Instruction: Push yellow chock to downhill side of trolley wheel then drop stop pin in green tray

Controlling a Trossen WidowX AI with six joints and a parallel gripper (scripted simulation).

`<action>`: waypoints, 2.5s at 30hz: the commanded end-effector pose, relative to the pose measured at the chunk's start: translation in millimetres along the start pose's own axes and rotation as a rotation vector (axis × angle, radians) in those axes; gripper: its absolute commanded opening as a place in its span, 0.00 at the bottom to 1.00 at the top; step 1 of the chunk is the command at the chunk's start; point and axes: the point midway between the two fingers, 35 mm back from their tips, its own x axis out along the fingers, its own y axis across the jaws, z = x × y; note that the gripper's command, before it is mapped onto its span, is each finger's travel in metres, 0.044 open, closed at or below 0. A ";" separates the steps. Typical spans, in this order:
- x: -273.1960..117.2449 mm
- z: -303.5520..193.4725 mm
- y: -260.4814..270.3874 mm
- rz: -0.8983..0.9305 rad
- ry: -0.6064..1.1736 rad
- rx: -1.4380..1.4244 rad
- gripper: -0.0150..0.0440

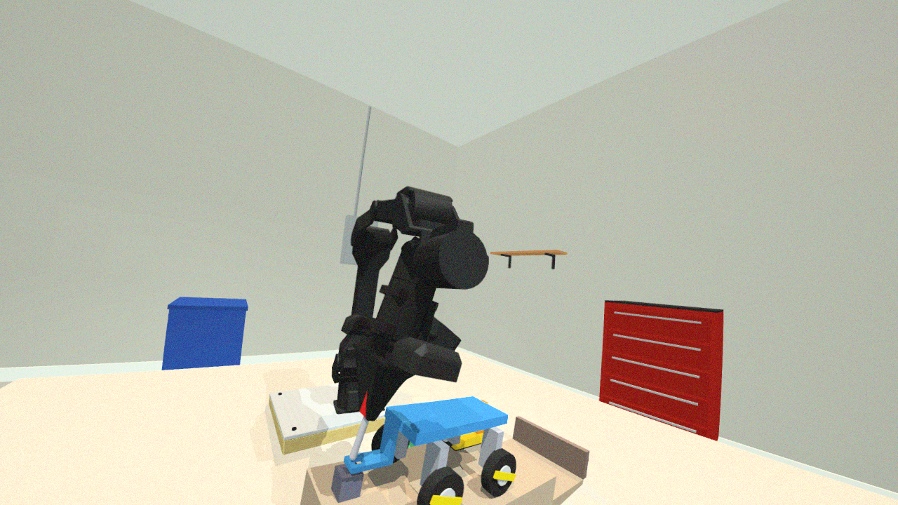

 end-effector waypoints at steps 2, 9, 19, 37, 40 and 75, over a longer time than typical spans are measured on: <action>-3.5 -1.9 -0.1 0.001 0.004 0.003 0.25; -5.3 -8.9 -0.3 0.001 0.004 0.003 0.25; -4.0 -30.2 -0.2 0.001 0.006 0.003 0.25; -2.6 -33.9 46.3 0.005 0.006 0.002 0.25; -2.2 -34.0 56.8 0.005 0.006 0.002 0.25; -12.9 51.8 79.7 0.007 -0.001 0.001 0.25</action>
